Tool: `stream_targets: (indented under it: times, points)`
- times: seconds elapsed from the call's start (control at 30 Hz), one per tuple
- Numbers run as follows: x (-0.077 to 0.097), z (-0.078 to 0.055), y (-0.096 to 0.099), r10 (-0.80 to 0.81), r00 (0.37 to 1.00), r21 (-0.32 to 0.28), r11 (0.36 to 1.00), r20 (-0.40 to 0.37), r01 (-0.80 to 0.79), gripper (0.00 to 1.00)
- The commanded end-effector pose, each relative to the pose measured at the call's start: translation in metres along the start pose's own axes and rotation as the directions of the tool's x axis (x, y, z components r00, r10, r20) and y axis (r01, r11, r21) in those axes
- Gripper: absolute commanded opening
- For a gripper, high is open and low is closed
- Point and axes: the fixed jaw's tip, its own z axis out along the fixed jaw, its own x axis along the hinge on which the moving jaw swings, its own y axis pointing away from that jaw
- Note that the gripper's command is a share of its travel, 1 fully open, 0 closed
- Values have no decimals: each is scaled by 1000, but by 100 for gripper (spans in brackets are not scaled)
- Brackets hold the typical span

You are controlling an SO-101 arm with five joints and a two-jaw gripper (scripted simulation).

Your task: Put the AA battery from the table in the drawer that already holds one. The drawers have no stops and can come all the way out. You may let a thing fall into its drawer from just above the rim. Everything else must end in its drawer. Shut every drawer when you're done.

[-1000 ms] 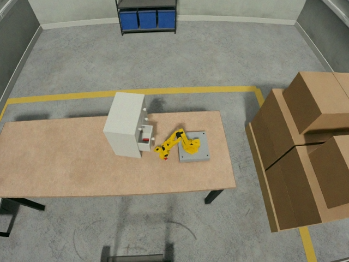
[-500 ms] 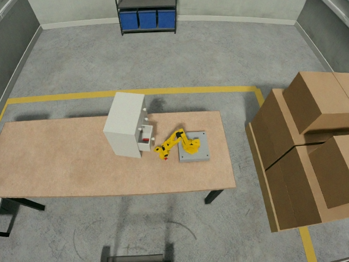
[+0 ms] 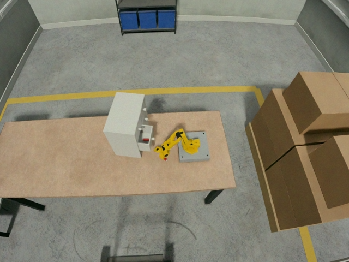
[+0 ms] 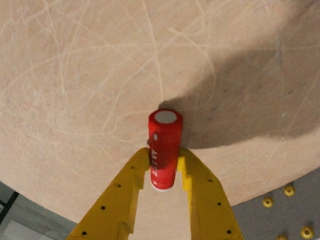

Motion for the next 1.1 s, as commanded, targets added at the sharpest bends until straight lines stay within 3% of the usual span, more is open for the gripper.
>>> stream_targets:
  times: [0.0, 0.93, 1.07]
  points:
    - [3, 3, -4, -3, 1000, 18, 1000, -11, 3, 4]
    - [3, 3, -4, -3, 1000, 18, 1000, -11, 3, 0]
    - [2, -6, -3, -3, 1000, 18, 1000, -11, 3, 0]
